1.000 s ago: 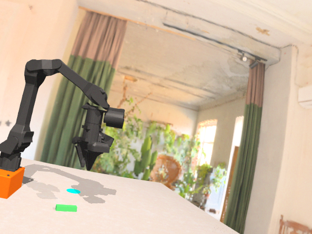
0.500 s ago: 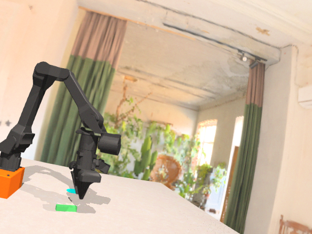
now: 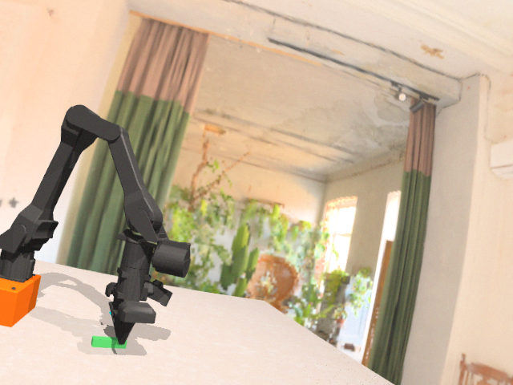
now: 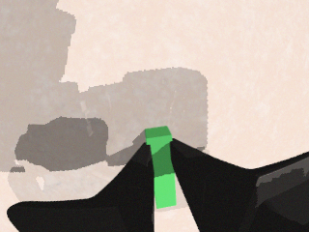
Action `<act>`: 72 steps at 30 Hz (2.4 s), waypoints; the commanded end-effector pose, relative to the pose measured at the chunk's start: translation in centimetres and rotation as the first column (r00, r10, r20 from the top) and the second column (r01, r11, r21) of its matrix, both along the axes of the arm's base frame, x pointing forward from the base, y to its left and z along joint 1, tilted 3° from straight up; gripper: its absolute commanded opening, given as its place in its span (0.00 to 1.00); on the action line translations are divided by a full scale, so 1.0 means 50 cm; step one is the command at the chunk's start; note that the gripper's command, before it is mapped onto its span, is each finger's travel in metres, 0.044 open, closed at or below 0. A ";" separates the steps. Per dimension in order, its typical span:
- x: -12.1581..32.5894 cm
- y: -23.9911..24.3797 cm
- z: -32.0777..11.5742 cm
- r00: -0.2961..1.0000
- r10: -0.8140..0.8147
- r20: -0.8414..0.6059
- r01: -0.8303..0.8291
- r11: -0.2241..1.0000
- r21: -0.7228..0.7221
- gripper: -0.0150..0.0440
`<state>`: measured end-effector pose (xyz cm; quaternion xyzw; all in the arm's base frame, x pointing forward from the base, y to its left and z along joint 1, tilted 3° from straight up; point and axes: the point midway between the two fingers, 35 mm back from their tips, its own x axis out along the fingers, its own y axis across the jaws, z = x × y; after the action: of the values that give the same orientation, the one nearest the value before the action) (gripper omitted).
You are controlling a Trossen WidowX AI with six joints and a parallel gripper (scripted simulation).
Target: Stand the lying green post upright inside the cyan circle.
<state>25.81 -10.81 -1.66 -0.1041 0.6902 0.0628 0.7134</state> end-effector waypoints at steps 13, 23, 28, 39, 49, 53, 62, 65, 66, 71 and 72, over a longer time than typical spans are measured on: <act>0.007 -0.001 0.072 1.000 0.003 -0.004 -0.003 1.000 -0.003 0.29; 0.007 0.002 0.134 1.000 0.003 -0.004 -0.003 1.000 -0.003 0.29; 0.003 0.005 0.166 1.000 0.003 -0.004 -0.003 1.000 -0.003 0.29; -0.009 0.012 0.232 1.000 0.003 -0.004 -0.003 1.000 -0.003 0.29; 0.007 0.058 0.235 0.995 0.097 -0.009 -0.098 0.995 -0.002 0.29; 0.015 0.082 0.236 0.989 0.148 -0.011 -0.148 0.989 -0.002 0.29; 0.027 0.139 0.238 0.966 0.259 -0.017 -0.259 0.966 -0.001 0.29; 0.030 0.158 0.239 0.955 0.295 -0.019 -0.295 0.955 -0.001 0.29; 0.031 0.164 0.239 0.951 0.307 -0.019 -0.307 0.952 -0.001 0.29; 0.034 0.197 0.241 0.930 0.367 -0.022 -0.367 0.930 -0.001 0.29; 0.034 0.203 0.241 0.925 0.378 -0.023 -0.379 0.926 -0.001 0.29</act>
<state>27.40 -1.24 10.37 -0.2252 0.6663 0.1900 0.6850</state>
